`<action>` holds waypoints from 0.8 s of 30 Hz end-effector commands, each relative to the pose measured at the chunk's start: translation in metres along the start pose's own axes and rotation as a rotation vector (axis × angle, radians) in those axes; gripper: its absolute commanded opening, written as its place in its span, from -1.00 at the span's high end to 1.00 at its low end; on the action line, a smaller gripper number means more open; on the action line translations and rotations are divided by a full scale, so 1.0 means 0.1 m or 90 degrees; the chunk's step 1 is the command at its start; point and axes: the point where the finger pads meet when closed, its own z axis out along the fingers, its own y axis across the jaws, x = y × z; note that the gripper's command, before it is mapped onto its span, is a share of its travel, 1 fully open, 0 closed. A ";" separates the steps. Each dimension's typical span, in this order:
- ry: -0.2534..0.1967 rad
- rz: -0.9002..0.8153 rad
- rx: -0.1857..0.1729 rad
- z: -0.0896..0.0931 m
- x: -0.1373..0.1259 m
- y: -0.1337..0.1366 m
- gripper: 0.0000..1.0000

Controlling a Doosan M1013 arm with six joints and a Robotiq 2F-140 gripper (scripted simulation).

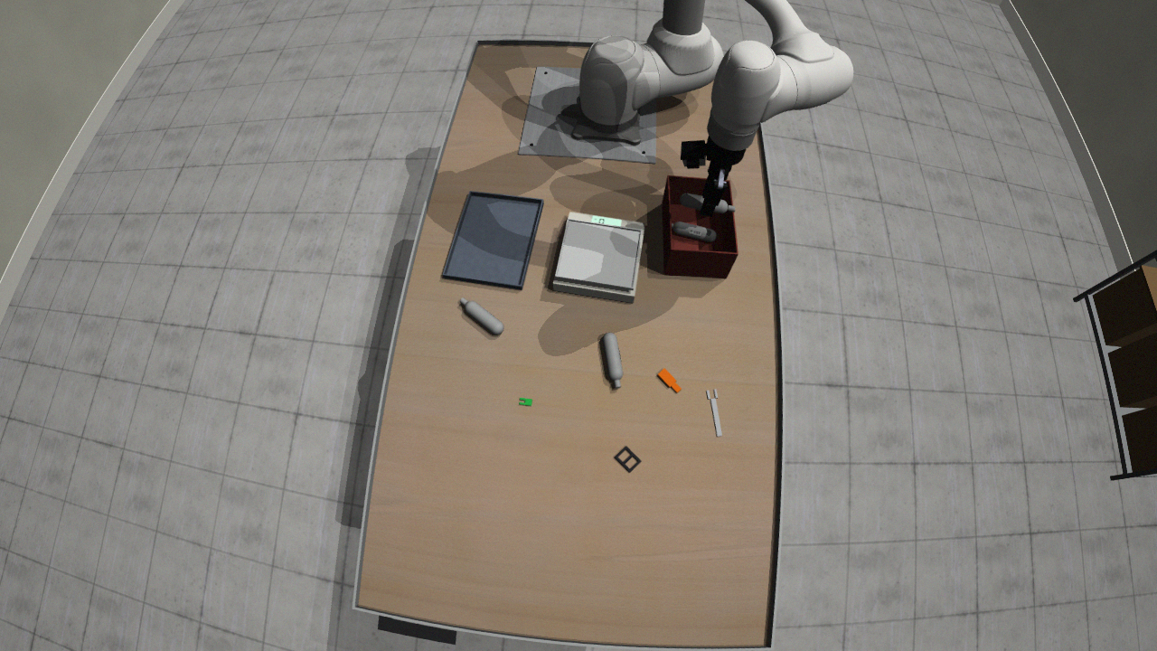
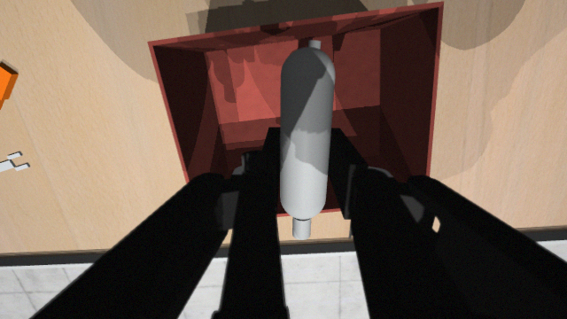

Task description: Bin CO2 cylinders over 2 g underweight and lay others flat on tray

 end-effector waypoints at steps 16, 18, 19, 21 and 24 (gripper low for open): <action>-0.001 0.000 0.000 0.12 0.00 0.00 0.80; -0.001 0.000 0.000 0.12 0.00 0.00 0.80; -0.001 0.000 0.000 0.12 0.00 0.00 0.80; -0.001 0.000 0.000 0.12 0.00 0.00 0.80; -0.001 0.000 0.000 0.12 0.00 0.00 0.80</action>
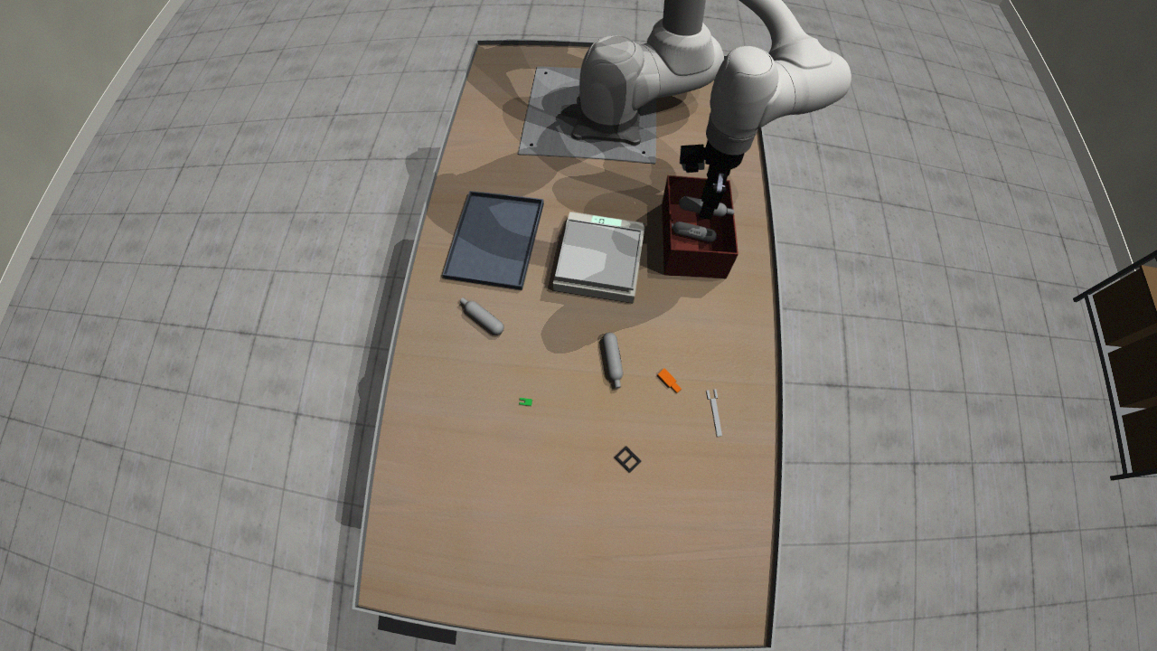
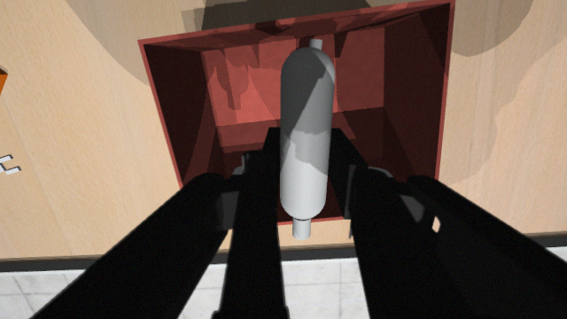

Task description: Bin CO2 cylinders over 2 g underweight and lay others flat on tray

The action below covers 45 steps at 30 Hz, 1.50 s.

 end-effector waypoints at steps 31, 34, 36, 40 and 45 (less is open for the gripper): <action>-0.001 0.000 0.000 0.00 0.00 0.00 0.19; -0.001 0.000 0.000 0.00 0.00 0.00 0.19; -0.001 0.000 0.000 0.00 0.00 0.00 0.19; -0.001 0.000 0.000 -0.02 0.00 0.00 0.19; -0.001 0.000 0.000 -0.05 0.00 0.00 0.19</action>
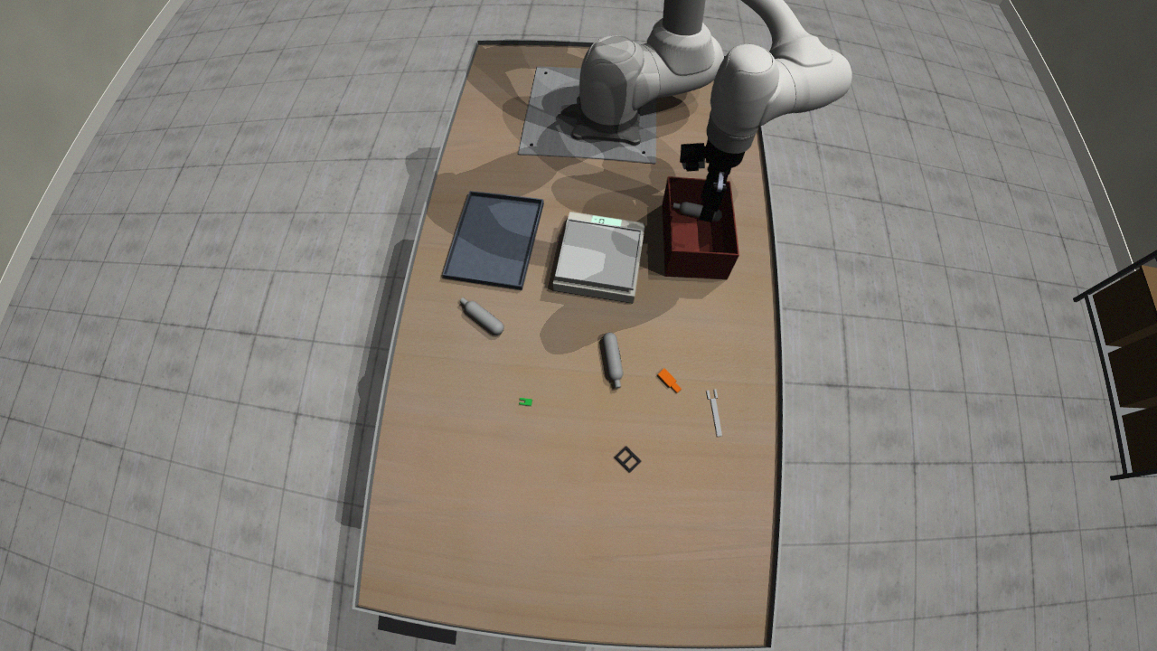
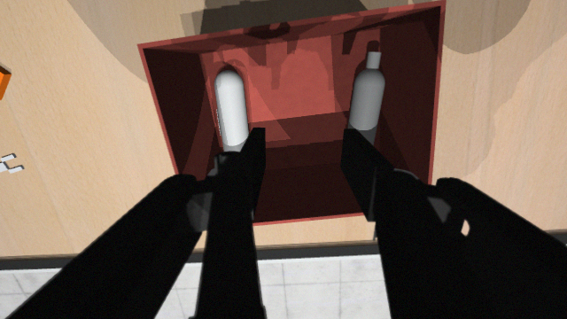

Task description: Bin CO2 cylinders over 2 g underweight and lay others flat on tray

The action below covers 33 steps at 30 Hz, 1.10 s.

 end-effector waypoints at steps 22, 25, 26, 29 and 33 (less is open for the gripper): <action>-0.001 0.000 0.000 -0.36 0.00 0.00 0.19; -0.001 0.000 0.000 -0.36 0.00 0.00 0.19; -0.001 0.001 0.000 -0.36 0.00 -0.01 0.19; 0.000 0.011 0.000 -0.38 0.07 -0.15 0.19; 0.000 0.038 0.000 -0.40 0.28 -0.52 0.19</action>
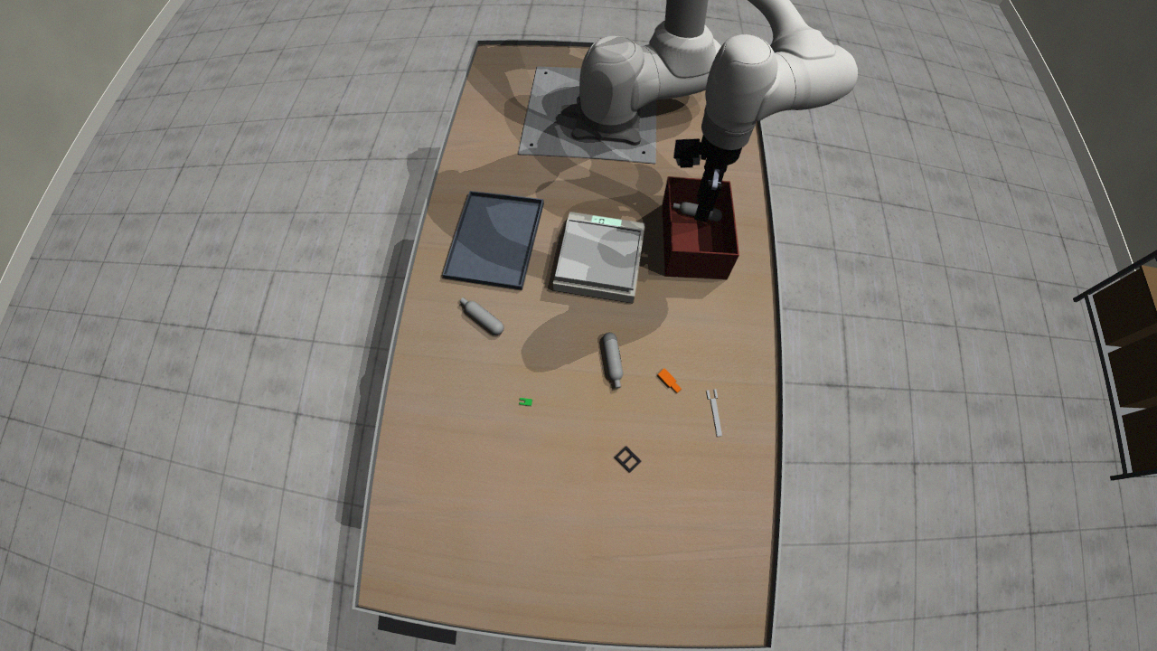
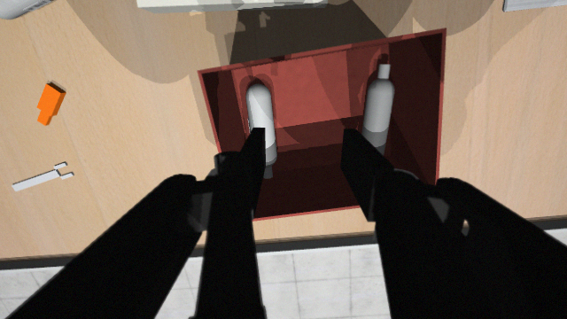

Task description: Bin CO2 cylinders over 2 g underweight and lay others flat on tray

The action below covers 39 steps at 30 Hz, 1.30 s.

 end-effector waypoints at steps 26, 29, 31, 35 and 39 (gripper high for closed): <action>0.000 0.293 0.000 -0.02 3.22 -2.20 0.19; 0.000 0.293 0.000 0.00 3.64 -2.39 0.19; 0.000 0.293 0.000 0.03 3.91 -2.53 0.19; 0.000 0.294 0.000 0.08 4.19 -2.67 0.19; 0.000 0.294 0.000 0.24 4.29 -2.73 0.19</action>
